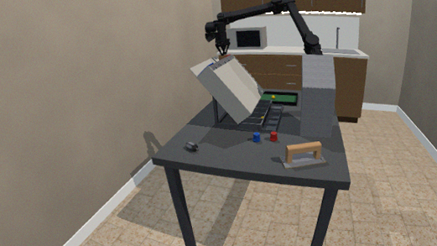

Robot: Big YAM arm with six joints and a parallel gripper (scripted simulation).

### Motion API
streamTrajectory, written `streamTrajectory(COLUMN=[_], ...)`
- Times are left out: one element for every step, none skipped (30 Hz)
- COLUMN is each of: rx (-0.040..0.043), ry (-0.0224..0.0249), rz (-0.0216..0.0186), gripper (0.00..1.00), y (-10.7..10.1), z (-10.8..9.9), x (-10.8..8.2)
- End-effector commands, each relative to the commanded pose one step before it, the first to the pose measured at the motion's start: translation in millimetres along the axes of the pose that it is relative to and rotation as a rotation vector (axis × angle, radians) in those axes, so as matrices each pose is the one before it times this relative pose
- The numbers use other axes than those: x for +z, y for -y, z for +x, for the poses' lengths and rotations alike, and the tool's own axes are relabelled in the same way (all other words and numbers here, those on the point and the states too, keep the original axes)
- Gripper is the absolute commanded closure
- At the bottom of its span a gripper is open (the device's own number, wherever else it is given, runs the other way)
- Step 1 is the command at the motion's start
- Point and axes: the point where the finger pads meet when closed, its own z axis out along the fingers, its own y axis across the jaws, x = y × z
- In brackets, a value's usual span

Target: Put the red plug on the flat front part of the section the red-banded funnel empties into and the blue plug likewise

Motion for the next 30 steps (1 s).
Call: streamTrajectory(rx=[0.01023, 0.00000, 0.00000, 0.00000, 0.00000, 0.00000, 0.00000, 0.00000, 0.00000, 0.00000, 0.00000, 0.00000, 0.00000, 0.00000, 0.00000, 0.00000, 0.00000, 0.00000, 0.00000, 0.00000, 0.00000, 0.00000, 0.00000, 0.00000, 0.00000, 0.00000, 0.00000, 0.00040, 0.00255, 0.00617], ry=[0.04508, 0.00000, 0.00000, 0.00000, 0.00000, 0.00000, 0.00000, 0.00000, 0.00000, 0.00000, 0.00000, 0.00000, 0.00000, 0.00000, 0.00000, 0.00000, 0.00000, 0.00000, 0.00000, 0.00000, 0.00000, 0.00000, 0.00000, 0.00000, 0.00000, 0.00000, 0.00000, 0.00062, 0.00393, 0.00952], rz=[-0.00254, 0.00000, 0.00000, 0.00000, 0.00000, 0.00000, 0.00000, 0.00000, 0.00000, 0.00000, 0.00000, 0.00000, 0.00000, 0.00000, 0.00000, 0.00000, 0.00000, 0.00000, 0.00000, 0.00000, 0.00000, 0.00000, 0.00000, 0.00000, 0.00000, 0.00000, 0.00000, -0.00006, -0.00041, -0.00106], gripper=[0.44, 0.44, 0.44, 0.44, 0.44, 0.44, 0.44, 0.44, 0.44, 0.44, 0.44, 0.44, 0.44, 0.44, 0.44, 0.44, 0.44, 0.44, 0.44, 0.44, 0.44, 0.44, 0.44, 0.44, 0.44, 0.44, 0.44, 0.44, 0.44, 0.44], y=[0.60, 0.00, 0.00, 0.00, 0.00, 0.00, 0.00, 0.00, 0.00, 0.00, 0.00, 0.00, 0.00, 0.00, 0.00, 0.00, 0.00, 0.00, 0.00, 0.00, 0.00, 0.00, 0.00, 0.00, 0.00, 0.00, 0.00, -0.02, -0.12, -0.30], z=[-8.34, 0.00, 0.00, 0.00, 0.00, 0.00, 0.00, 0.00, 0.00, 0.00, 0.00, 0.00, 0.00, 0.00, 0.00, 0.00, 0.00, 0.00, 0.00, 0.00, 0.00, 0.00, 0.00, 0.00, 0.00, 0.00, 0.00, -0.18, -1.15, -2.78], x=[-16.23, 0.00, 0.00, 0.00, 0.00, 0.00, 0.00, 0.00, 0.00, 0.00, 0.00, 0.00, 0.00, 0.00, 0.00, 0.00, 0.00, 0.00, 0.00, 0.00, 0.00, 0.00, 0.00, 0.00, 0.00, 0.00, 0.00, -0.33, -2.09, -5.08])
